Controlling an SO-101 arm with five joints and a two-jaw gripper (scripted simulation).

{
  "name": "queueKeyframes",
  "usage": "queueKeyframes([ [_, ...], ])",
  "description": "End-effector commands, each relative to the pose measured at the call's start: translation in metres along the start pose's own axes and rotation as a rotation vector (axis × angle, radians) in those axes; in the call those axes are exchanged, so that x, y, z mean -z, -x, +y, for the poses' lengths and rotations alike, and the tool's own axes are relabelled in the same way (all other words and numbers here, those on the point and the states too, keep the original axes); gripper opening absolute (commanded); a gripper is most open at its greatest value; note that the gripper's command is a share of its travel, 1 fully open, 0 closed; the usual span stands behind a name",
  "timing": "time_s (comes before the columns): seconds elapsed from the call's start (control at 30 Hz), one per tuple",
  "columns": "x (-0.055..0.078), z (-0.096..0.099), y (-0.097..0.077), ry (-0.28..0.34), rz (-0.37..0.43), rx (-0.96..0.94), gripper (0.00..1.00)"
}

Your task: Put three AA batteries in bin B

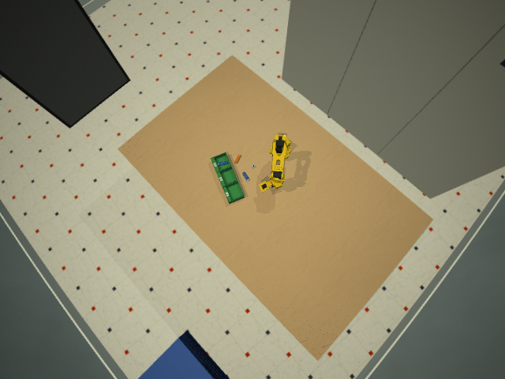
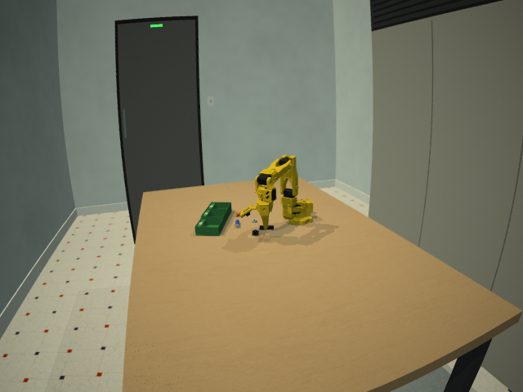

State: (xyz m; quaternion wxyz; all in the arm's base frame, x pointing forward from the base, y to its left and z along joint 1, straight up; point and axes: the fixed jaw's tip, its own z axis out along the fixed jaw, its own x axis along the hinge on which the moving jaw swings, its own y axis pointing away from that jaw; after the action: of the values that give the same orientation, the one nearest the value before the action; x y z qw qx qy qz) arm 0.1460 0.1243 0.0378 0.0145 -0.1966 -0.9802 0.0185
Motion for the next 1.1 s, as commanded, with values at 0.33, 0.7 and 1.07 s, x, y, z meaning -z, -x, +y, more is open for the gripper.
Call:
queueKeyframes([
  [0.33,0.021,0.005,0.004,0.058,-0.03,-0.001,0.0],
  [0.7,0.026,-0.017,0.028,0.068,-0.041,-0.022,0.0],
  [1.07,0.032,-0.046,0.05,0.076,-0.057,-0.045,0.0],
])
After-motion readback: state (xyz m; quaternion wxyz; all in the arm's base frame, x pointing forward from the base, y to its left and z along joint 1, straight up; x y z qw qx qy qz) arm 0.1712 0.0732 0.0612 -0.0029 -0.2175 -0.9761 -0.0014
